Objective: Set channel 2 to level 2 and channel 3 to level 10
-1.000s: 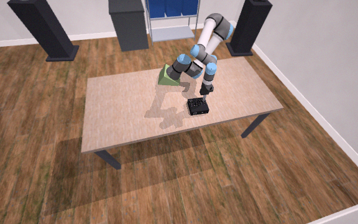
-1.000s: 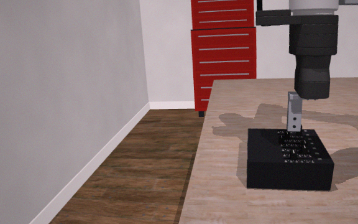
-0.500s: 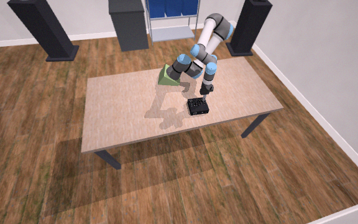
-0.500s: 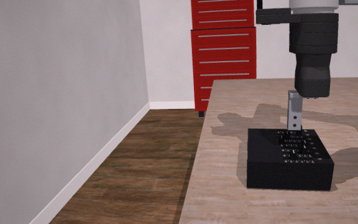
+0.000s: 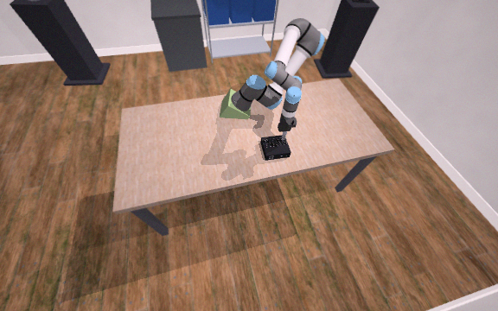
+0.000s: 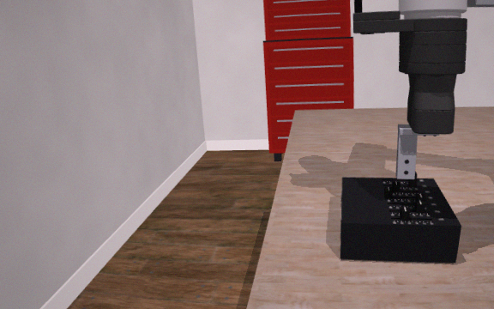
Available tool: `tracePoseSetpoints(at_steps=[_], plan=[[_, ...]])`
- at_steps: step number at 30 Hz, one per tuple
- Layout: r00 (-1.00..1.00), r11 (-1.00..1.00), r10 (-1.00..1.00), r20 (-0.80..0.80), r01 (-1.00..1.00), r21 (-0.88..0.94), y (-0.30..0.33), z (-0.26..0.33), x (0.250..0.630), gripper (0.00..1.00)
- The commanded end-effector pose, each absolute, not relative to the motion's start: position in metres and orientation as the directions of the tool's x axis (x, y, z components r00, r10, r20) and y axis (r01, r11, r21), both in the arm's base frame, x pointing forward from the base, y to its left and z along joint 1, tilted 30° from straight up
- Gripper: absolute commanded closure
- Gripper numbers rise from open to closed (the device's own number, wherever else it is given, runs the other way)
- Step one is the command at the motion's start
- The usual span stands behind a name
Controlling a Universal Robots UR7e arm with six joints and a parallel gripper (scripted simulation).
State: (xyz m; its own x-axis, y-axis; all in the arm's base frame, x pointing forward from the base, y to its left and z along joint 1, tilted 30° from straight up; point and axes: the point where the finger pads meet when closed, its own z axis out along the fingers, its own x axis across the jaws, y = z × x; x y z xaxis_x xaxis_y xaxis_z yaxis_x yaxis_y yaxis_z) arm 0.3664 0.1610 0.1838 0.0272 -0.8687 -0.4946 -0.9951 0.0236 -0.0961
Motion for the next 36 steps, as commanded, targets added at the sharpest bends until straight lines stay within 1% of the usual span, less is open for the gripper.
tracePoseSetpoints(at_steps=[1, 7, 17, 20, 27, 34, 36], plan=[[-0.010, 0.056, -0.867, -0.497, -0.995, -0.079, 0.160, 0.183, 0.367, 1.00], [-0.080, 0.117, -0.861, -0.502, -0.992, -0.043, 0.158, 0.182, 0.367, 1.00], [-0.296, 0.304, -0.815, -0.499, -0.950, 0.068, 0.152, 0.178, 0.366, 1.00], [-0.323, 0.326, -0.806, -0.497, -0.942, 0.082, 0.152, 0.178, 0.366, 1.00], [-0.524, 0.497, -0.713, -0.466, -0.846, 0.190, 0.146, 0.174, 0.364, 1.00], [-0.728, 0.667, -0.557, -0.400, -0.679, 0.306, 0.141, 0.170, 0.360, 1.00], [-0.728, 0.667, -0.557, -0.400, -0.679, 0.306, 0.141, 0.170, 0.360, 1.00]])
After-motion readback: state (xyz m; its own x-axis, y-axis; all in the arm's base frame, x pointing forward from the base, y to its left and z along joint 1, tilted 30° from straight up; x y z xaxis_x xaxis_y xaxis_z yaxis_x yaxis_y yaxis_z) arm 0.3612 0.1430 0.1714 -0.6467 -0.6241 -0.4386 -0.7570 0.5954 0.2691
